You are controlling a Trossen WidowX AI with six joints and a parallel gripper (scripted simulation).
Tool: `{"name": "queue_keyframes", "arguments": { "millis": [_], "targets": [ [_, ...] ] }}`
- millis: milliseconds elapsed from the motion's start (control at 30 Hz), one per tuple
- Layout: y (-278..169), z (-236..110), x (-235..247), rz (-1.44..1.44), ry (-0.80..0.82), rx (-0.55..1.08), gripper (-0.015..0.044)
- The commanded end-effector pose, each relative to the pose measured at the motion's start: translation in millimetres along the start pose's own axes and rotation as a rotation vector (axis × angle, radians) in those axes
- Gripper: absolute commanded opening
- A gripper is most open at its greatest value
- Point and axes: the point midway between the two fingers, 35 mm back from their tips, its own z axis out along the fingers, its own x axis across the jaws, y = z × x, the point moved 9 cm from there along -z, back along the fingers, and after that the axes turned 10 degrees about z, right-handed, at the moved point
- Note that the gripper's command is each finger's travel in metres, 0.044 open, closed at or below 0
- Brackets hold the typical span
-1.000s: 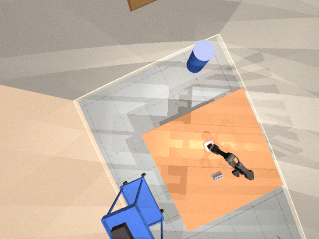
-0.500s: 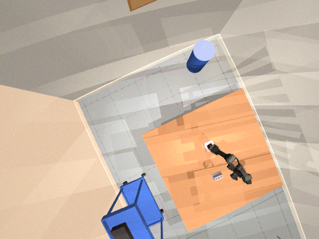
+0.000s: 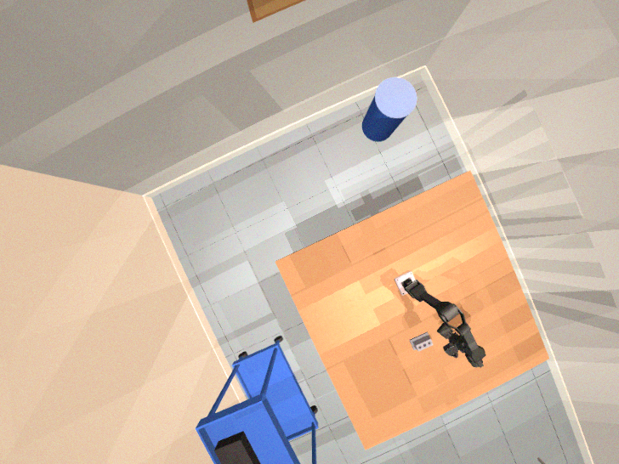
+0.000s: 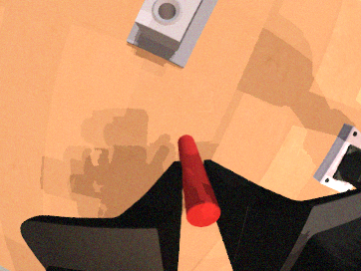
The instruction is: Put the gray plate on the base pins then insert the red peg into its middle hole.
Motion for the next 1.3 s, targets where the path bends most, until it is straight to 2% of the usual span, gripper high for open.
{"name": "queue_keyframes", "arguments": {
  "millis": [0, 1267],
  "targets": [
    [13, -2, 4, -0.009, 0.002, -0.006, 0.0000],
    [128, -3, 20, 0.007, 0.005, -0.001, 0.0000]
  ]
}}
